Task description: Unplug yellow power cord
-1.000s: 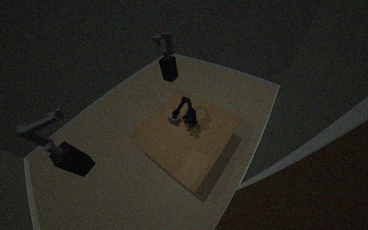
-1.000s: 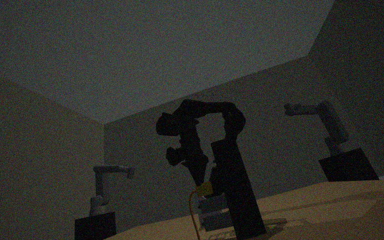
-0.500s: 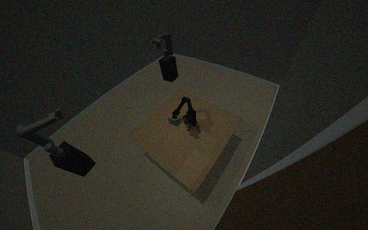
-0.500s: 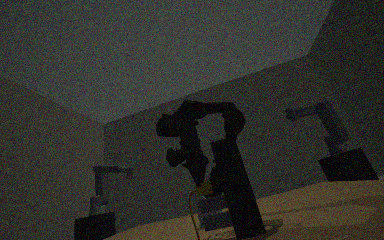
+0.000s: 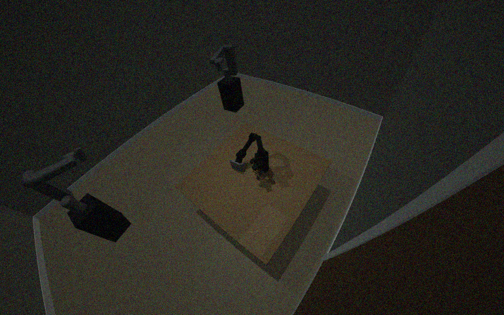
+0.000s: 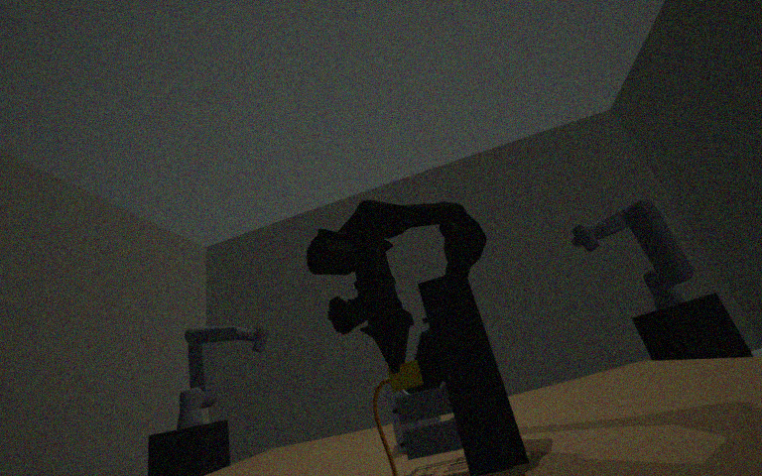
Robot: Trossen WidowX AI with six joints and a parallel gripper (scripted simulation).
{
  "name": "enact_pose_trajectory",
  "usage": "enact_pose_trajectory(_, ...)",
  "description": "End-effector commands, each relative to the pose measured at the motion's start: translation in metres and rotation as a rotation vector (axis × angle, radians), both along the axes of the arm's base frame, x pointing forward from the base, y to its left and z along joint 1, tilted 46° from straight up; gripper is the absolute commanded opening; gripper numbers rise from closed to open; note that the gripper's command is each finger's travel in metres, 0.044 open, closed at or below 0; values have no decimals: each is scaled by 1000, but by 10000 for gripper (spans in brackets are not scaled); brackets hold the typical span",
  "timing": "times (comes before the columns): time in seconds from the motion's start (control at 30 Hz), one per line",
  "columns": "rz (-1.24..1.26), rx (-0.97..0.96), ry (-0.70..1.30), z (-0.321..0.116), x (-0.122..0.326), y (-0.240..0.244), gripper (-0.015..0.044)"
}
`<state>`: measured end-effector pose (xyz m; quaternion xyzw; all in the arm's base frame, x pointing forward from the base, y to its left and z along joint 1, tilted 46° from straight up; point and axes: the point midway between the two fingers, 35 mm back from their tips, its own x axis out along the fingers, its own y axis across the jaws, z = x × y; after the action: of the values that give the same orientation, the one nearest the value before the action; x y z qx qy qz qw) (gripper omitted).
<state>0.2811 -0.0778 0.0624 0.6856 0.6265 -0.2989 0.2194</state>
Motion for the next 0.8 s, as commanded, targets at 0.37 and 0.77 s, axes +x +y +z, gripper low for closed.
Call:
enact_pose_trajectory(0.37, -6, -30, 2, -22, -4, -29, 0)
enact_pose_trajectory(0.77, -8, -24, 3, -25, -6, -27, 157)
